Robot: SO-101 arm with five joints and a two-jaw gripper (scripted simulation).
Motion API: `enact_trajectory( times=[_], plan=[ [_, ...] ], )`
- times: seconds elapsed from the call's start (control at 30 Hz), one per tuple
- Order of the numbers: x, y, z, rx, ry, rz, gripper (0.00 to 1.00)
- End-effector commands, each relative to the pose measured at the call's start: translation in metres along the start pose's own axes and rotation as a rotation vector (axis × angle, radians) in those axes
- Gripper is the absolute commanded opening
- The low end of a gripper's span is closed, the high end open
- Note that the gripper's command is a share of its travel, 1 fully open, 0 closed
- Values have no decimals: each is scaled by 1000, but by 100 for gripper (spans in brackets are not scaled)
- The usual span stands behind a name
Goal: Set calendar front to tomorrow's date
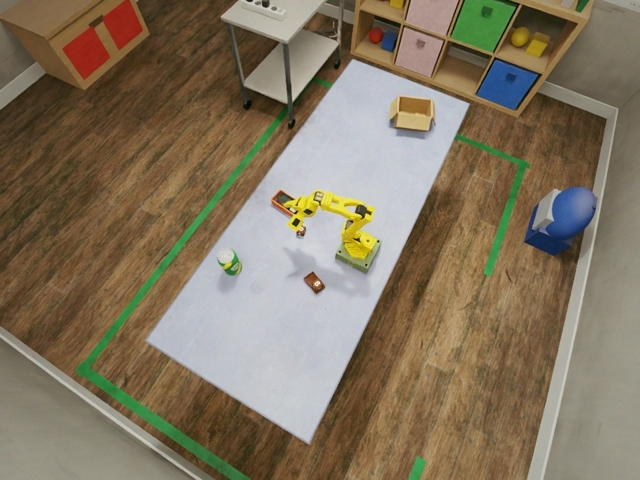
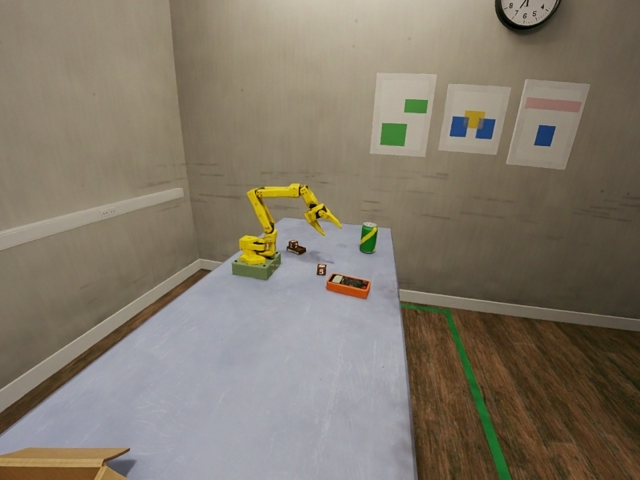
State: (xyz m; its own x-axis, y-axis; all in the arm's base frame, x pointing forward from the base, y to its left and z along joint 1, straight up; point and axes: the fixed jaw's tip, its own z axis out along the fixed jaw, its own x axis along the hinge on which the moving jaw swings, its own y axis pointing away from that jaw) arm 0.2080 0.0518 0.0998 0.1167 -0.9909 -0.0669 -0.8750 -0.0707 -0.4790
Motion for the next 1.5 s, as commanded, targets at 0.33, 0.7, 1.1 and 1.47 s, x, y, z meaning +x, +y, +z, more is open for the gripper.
enact_trajectory(
  times=[0.33, 0.7, 1.1, 1.47],
  plan=[
    [3, 1, 1, 8, 4, -79, 35],
    [4, 8, 10, -52, 10, -78, 35],
    [9, 45, 45, -332, 35, -77, 35],
    [13, 70, 60, -490, 49, -76, 35]
  ],
)
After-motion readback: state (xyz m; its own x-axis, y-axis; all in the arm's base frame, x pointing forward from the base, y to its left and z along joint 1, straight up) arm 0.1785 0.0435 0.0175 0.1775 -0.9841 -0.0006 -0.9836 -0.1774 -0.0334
